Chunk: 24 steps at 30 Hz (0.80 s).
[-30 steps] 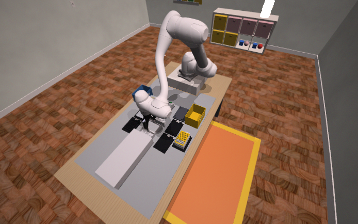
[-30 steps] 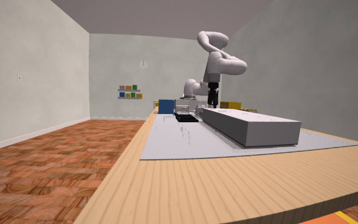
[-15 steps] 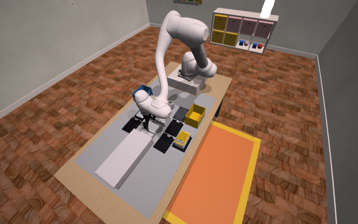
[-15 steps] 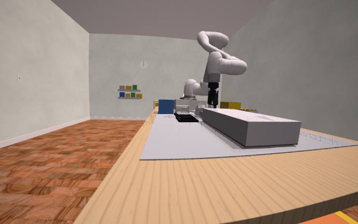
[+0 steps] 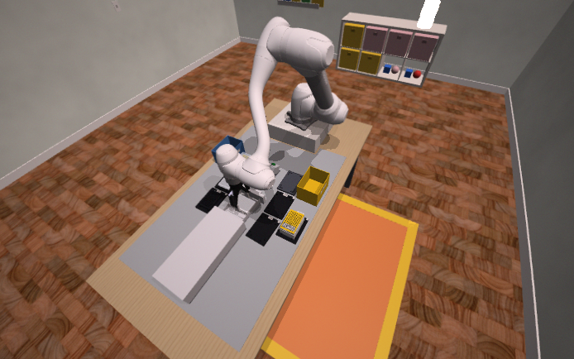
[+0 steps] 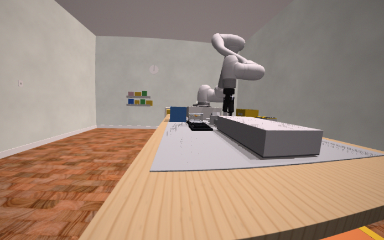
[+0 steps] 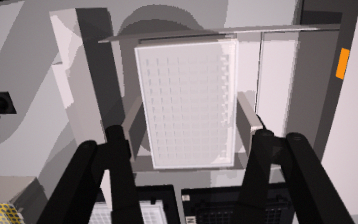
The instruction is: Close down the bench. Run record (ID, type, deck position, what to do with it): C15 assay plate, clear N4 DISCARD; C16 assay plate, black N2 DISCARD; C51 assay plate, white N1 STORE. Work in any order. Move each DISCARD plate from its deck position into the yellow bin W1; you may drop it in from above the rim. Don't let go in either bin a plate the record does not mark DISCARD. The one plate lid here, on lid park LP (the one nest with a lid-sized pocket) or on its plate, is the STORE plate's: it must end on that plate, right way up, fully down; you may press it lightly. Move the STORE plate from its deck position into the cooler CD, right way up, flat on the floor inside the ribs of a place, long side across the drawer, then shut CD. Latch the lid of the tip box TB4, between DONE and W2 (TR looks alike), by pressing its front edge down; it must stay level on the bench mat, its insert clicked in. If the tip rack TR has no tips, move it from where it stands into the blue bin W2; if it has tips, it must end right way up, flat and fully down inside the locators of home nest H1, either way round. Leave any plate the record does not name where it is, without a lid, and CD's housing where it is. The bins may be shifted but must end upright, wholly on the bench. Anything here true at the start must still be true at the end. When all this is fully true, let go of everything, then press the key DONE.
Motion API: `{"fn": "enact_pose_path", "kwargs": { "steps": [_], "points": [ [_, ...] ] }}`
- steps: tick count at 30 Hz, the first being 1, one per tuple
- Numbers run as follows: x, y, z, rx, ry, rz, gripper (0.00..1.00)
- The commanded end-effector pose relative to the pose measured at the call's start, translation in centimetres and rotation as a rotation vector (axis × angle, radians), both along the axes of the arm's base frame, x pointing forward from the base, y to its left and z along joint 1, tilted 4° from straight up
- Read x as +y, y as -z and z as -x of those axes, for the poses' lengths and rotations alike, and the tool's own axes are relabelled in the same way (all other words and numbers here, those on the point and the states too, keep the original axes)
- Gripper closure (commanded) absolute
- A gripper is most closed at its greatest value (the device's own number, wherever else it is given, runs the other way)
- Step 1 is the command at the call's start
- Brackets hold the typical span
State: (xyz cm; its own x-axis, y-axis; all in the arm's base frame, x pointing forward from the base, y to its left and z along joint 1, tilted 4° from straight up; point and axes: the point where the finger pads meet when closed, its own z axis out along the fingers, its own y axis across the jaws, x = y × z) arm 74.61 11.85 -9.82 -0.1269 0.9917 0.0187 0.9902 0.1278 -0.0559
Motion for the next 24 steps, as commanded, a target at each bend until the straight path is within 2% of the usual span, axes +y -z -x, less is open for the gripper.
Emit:
{"fn": "enact_pose_path", "kwargs": {
  "steps": [1,24],
  "points": [
    [0.34,0.34,0.22,0.002,0.000,-0.001,1.00],
    [0.34,0.97,0.27,0.002,0.000,-0.001,1.00]
  ]
}}
